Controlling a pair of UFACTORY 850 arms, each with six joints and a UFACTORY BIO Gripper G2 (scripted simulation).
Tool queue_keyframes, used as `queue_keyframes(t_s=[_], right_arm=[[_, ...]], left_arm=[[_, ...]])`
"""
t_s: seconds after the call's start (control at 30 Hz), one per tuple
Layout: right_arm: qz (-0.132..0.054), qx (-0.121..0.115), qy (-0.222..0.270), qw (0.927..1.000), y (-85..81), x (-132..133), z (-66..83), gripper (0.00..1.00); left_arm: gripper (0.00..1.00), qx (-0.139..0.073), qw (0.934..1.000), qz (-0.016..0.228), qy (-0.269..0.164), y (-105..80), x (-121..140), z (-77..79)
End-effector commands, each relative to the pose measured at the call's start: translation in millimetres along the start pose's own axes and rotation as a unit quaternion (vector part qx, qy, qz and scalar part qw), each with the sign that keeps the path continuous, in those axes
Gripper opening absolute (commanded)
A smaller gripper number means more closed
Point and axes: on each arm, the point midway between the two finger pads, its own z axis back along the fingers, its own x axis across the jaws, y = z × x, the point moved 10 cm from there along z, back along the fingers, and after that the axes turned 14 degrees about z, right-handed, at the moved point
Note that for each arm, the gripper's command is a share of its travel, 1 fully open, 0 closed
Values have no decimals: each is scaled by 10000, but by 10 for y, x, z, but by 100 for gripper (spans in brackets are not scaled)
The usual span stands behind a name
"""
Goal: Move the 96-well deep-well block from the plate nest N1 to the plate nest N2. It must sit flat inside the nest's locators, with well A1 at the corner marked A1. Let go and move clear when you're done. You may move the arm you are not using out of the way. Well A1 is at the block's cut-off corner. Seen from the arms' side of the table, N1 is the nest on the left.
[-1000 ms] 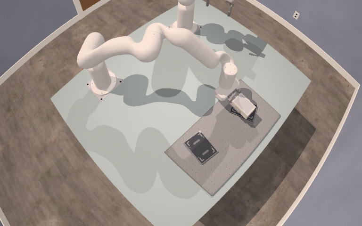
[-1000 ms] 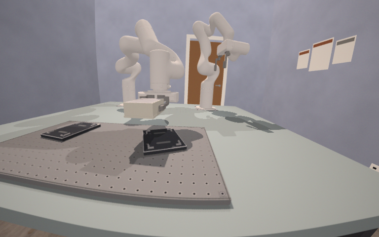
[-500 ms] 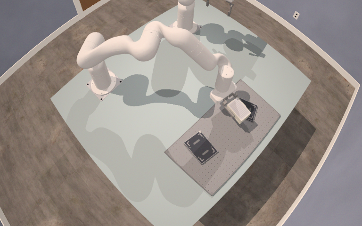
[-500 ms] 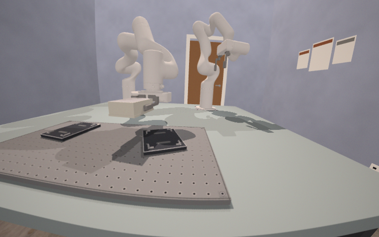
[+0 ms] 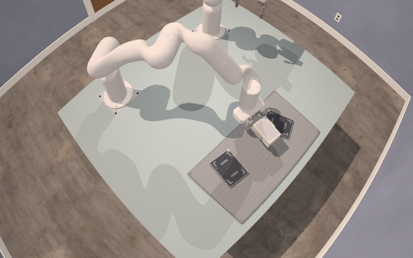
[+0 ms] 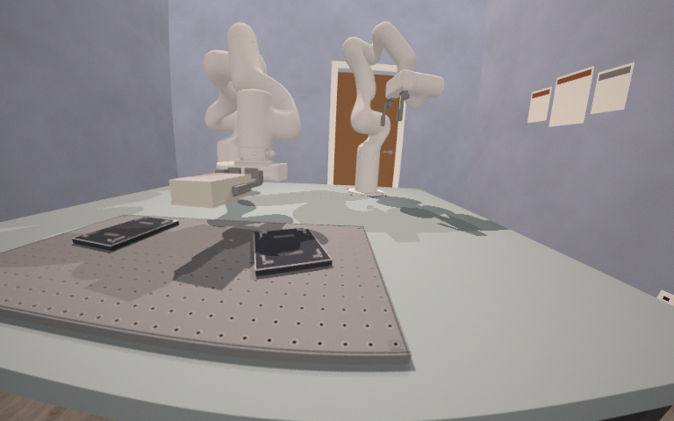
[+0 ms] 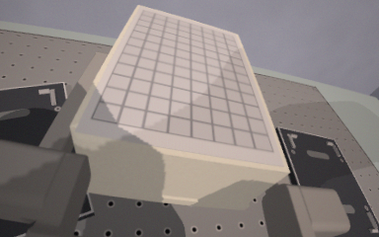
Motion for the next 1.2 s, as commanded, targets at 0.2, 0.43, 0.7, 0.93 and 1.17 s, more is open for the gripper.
queue_keyframes(t_s=[0.2, 0.43, 0.7, 0.93, 1.17], right_arm=[[-13, -13, 1, 10000, 68, -336, -25, 0], [-13, -13, 1, 10000, 109, -498, -34, 0], [-12, -13, 1, 10000, 174, -756, -49, 0], [-12, -13, 1, 10000, 223, -950, -60, 0], [-12, -13, 1, 10000, 271, -1144, -71, 0]], left_arm=[[100, 0, 10000, -1, 7, -1, -3, 5], [100, 0, 10000, -1, 7, -1, -3, 5], [100, 0, 10000, -1, 7, -1, -3, 5], [100, 0, 10000, -1, 7, -1, -3, 5], [100, 0, 10000, -1, 7, -1, -3, 5]])
